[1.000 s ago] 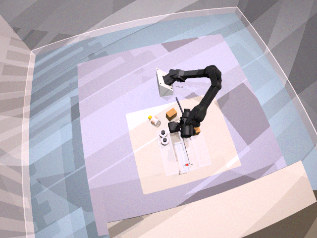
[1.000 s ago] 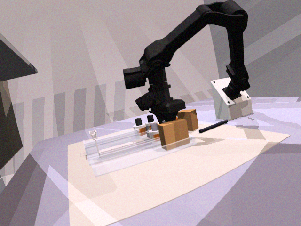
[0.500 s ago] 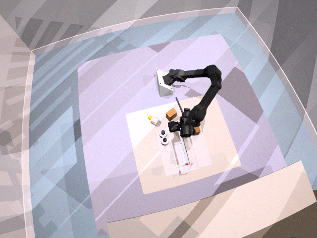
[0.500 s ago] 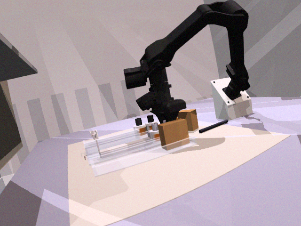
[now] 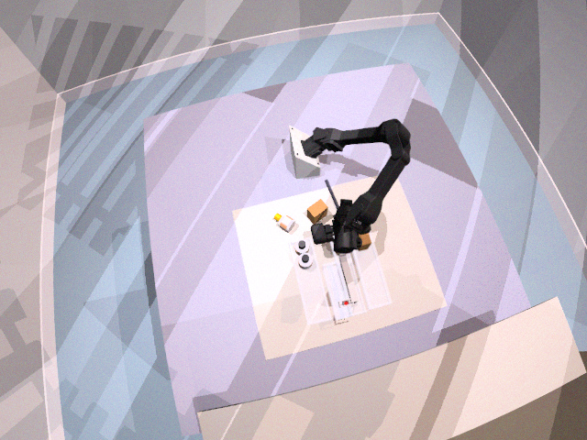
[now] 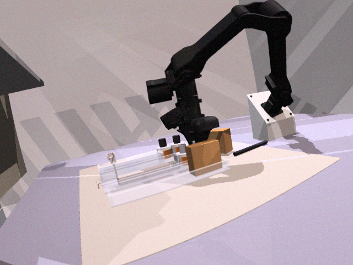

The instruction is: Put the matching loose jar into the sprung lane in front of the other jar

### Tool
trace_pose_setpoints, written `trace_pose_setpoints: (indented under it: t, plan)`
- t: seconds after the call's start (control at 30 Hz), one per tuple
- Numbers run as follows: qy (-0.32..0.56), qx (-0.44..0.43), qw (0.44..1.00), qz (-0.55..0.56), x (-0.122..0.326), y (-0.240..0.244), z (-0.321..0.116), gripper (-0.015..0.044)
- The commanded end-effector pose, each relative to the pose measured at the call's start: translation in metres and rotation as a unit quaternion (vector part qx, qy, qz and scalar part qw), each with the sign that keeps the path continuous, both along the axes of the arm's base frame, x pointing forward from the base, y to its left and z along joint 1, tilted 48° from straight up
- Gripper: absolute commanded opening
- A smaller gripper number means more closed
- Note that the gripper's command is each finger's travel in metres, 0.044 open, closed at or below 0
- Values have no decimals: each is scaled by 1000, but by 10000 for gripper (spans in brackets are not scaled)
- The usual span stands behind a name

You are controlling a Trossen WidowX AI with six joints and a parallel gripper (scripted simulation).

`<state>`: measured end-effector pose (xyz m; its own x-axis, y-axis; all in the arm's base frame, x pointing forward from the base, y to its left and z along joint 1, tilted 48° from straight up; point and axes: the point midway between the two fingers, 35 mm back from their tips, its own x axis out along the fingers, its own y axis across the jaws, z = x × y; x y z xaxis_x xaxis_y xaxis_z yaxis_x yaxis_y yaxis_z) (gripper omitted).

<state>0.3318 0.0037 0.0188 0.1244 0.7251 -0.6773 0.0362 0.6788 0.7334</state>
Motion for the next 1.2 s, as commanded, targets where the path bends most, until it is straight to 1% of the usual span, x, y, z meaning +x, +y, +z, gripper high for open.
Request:
trace_pose_setpoints:
  t: [0.0,0.43,0.8,0.83,1.17]
  plan:
    - [-5,2,1000,0,-1,0,0,0]
    - [-5,2,1000,0,-2,0,0,0]
    - [-5,2,1000,0,-1,0,0,289]
    - [-5,2,1000,0,-1,0,0,296]
    - [-5,1,1000,0,-4,-15,13,296]
